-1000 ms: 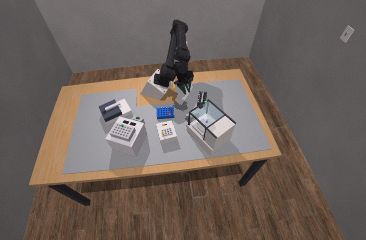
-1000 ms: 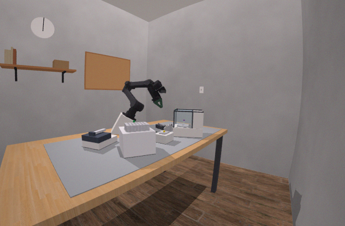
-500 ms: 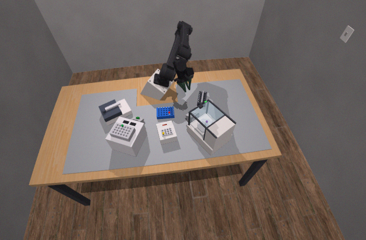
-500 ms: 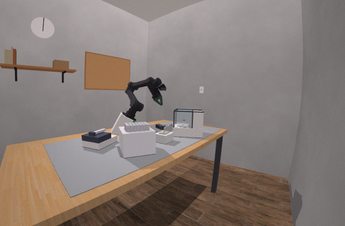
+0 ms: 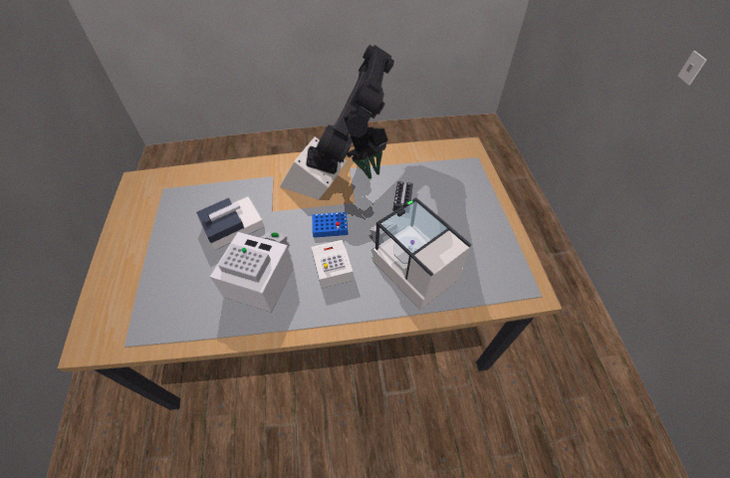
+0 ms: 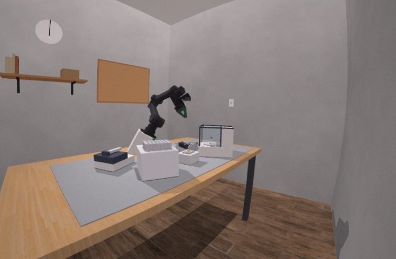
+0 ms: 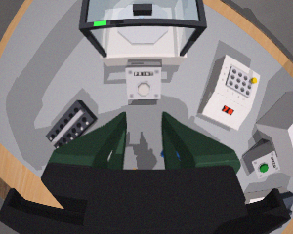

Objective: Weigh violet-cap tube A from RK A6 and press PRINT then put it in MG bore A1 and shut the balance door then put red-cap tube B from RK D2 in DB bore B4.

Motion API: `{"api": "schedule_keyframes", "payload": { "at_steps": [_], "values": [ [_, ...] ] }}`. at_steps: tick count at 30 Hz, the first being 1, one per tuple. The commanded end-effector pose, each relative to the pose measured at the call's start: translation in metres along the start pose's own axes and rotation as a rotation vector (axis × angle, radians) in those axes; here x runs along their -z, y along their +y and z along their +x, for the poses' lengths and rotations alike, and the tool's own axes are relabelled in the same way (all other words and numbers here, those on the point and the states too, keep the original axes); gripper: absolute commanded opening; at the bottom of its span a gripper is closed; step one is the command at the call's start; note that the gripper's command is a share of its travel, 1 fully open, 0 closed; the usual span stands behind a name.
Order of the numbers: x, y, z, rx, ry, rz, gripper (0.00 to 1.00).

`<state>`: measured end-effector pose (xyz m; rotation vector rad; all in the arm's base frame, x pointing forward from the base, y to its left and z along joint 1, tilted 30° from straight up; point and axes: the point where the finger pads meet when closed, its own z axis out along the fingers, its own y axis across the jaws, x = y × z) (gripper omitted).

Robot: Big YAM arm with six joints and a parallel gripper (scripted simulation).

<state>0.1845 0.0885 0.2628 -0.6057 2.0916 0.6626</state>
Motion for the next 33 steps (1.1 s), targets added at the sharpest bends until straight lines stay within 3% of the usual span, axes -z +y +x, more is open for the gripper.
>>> {"api": "schedule_keyframes", "payload": {
  "at_steps": [1, 6, 7, 9, 14, 16, 22, 23, 24, 25, 31, 33],
  "values": [
    [0.016, 0.002, -0.020, 0.043, -0.011, 0.012, 0.30],
    [0.019, 0.002, -0.021, 0.043, -0.010, 0.012, 0.30],
    [0.014, 0.000, -0.012, 0.024, 0.002, 0.004, 0.30],
    [0.010, 0.004, -0.041, -0.009, -0.013, 0.023, 0.30],
    [0.009, 0.005, -0.044, -0.104, 0.001, 0.048, 0.30],
    [0.001, 0.006, -0.060, -0.170, 0.012, 0.061, 0.30],
    [0.000, 0.006, -0.060, -0.329, 0.048, 0.100, 0.30],
    [-0.009, 0.003, -0.039, -0.350, 0.079, 0.099, 0.30],
    [-0.005, 0.006, -0.069, -0.364, 0.058, 0.107, 0.30],
    [-0.010, 0.006, -0.076, -0.397, 0.066, 0.113, 0.30],
    [-0.011, 0.006, -0.077, -0.523, 0.101, 0.144, 0.30],
    [-0.020, 0.006, -0.091, -0.588, 0.118, 0.158, 0.30]
  ]
}}
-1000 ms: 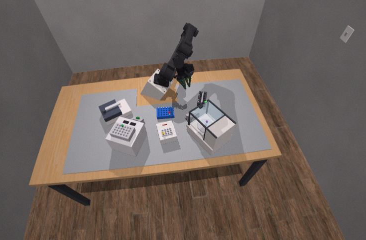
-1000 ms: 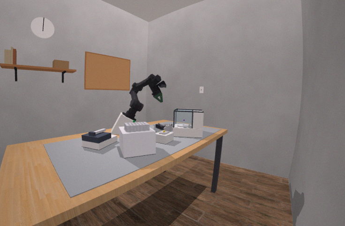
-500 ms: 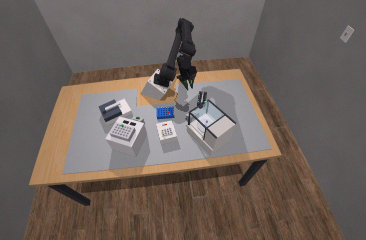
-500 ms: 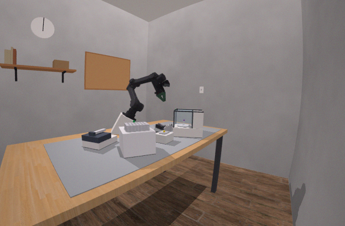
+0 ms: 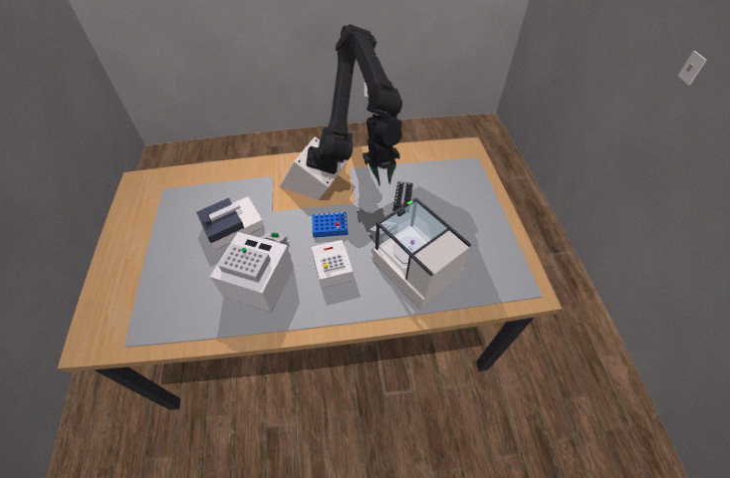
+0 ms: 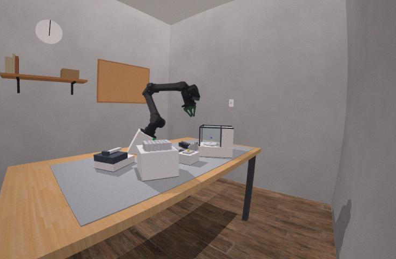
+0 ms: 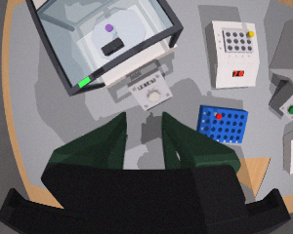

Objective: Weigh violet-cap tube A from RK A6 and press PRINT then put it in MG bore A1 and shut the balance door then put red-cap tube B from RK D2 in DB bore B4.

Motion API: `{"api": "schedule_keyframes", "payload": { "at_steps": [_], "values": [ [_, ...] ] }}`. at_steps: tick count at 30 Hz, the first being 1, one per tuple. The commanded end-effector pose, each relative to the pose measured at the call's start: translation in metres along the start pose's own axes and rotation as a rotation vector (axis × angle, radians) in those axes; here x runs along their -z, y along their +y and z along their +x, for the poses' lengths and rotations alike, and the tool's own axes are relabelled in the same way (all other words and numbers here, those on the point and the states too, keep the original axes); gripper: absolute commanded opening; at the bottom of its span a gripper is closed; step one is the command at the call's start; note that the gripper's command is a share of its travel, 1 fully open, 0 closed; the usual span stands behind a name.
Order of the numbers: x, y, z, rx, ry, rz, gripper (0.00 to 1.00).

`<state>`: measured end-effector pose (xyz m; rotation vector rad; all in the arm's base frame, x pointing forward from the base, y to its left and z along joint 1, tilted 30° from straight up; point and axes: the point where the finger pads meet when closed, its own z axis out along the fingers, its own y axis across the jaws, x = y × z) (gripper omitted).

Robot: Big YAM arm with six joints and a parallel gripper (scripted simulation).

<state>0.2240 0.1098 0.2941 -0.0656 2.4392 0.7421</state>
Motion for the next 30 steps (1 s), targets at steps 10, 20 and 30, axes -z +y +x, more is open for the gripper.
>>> {"api": "schedule_keyframes", "payload": {
  "at_steps": [10, 20, 30],
  "values": [
    [0.000, 0.031, -0.040, -0.388, 0.068, 0.077, 0.30],
    [-0.008, 0.039, -0.053, -0.618, 0.138, 0.137, 0.30],
    [-0.022, 0.056, -0.079, -0.907, 0.230, 0.210, 0.30]
  ]
}}
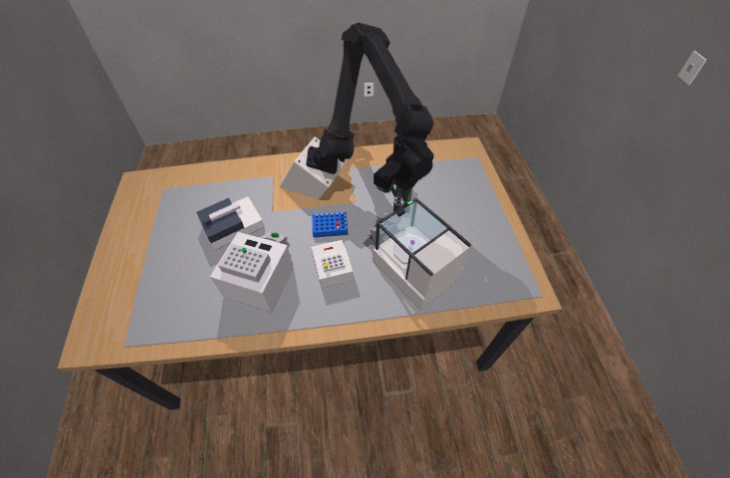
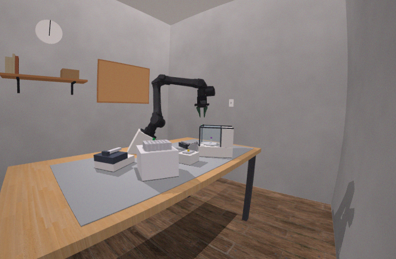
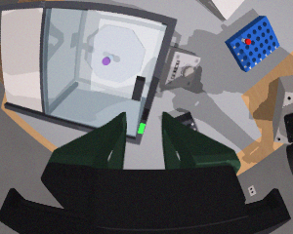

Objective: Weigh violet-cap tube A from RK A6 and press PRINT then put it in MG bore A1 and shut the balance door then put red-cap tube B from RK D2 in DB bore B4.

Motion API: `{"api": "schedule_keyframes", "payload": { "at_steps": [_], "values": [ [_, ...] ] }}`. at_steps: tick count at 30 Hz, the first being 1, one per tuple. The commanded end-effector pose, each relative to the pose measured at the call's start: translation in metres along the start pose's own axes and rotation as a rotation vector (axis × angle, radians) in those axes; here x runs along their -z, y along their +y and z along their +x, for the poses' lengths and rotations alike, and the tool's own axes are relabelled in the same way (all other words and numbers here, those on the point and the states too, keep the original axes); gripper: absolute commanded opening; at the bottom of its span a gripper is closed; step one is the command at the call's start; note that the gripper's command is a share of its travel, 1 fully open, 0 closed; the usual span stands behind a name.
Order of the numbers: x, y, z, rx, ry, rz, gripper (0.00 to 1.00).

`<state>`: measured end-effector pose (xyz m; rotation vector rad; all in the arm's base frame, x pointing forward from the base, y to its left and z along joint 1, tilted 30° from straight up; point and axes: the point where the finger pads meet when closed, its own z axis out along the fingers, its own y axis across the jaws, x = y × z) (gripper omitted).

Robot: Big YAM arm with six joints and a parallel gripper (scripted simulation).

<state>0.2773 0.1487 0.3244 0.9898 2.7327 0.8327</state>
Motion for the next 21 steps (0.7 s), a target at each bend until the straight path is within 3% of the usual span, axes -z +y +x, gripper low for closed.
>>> {"api": "schedule_keyframes", "payload": {
  "at_steps": [1, 7, 9, 16, 17, 21],
  "values": [
    [0.013, 0.027, -0.001, -0.114, 0.011, 0.001, 0.30],
    [0.015, 0.025, -0.009, -0.248, 0.031, 0.029, 0.30],
    [0.006, 0.016, -0.004, -0.247, 0.044, 0.053, 0.30],
    [0.009, 0.019, -0.003, -0.227, 0.036, 0.031, 0.30],
    [-0.005, 0.007, 0.002, -0.243, 0.057, 0.074, 0.30],
    [-0.011, 0.012, -0.001, -0.238, 0.051, 0.060, 0.30]
  ]
}}
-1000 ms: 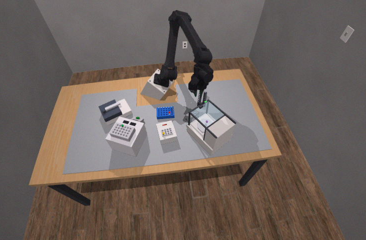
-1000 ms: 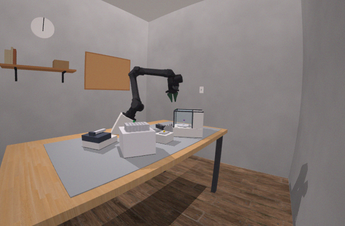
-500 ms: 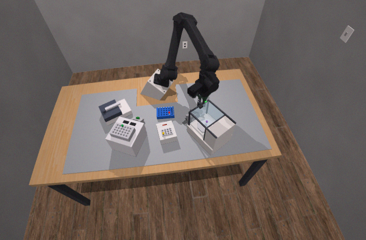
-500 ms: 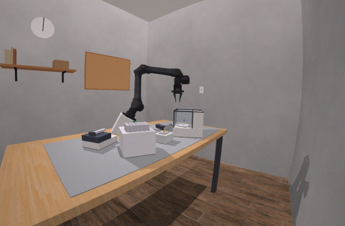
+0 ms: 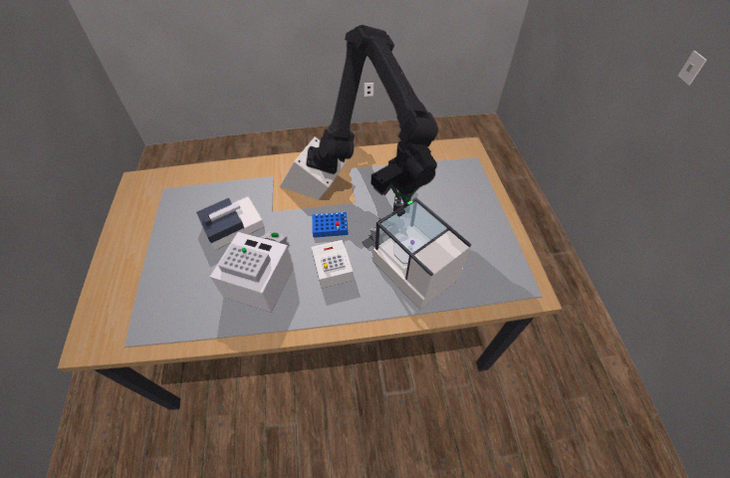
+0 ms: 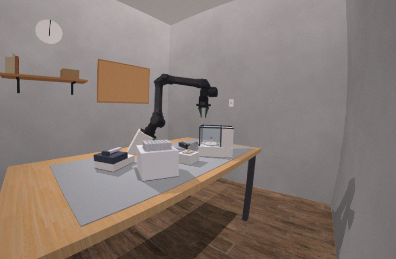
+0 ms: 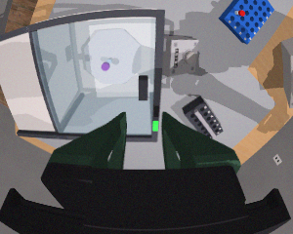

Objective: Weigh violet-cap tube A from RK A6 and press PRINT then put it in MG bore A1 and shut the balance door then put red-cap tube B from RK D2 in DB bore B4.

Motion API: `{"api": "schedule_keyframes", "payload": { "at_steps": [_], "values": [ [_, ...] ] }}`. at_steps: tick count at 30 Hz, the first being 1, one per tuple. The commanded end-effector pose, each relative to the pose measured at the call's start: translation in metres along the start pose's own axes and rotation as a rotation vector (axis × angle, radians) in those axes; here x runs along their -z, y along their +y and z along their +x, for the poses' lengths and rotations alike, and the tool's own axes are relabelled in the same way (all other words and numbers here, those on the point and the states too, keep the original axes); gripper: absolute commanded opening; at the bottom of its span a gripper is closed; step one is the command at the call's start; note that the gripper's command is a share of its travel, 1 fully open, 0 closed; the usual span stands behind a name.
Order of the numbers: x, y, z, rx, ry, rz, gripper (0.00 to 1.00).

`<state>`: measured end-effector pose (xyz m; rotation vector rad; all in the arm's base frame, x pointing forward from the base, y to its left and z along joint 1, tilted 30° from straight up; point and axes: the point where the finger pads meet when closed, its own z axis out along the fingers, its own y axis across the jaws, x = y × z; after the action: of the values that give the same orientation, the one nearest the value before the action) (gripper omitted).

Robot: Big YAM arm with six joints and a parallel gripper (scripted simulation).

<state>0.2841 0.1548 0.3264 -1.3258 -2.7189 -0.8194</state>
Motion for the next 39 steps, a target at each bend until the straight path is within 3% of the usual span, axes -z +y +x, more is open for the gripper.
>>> {"api": "schedule_keyframes", "payload": {
  "at_steps": [1, 39],
  "values": [
    [-0.010, 0.003, 0.000, -0.008, 0.003, 0.005, 0.30],
    [-0.063, 0.004, 0.001, -0.008, 0.004, 0.002, 0.30]
  ]
}}
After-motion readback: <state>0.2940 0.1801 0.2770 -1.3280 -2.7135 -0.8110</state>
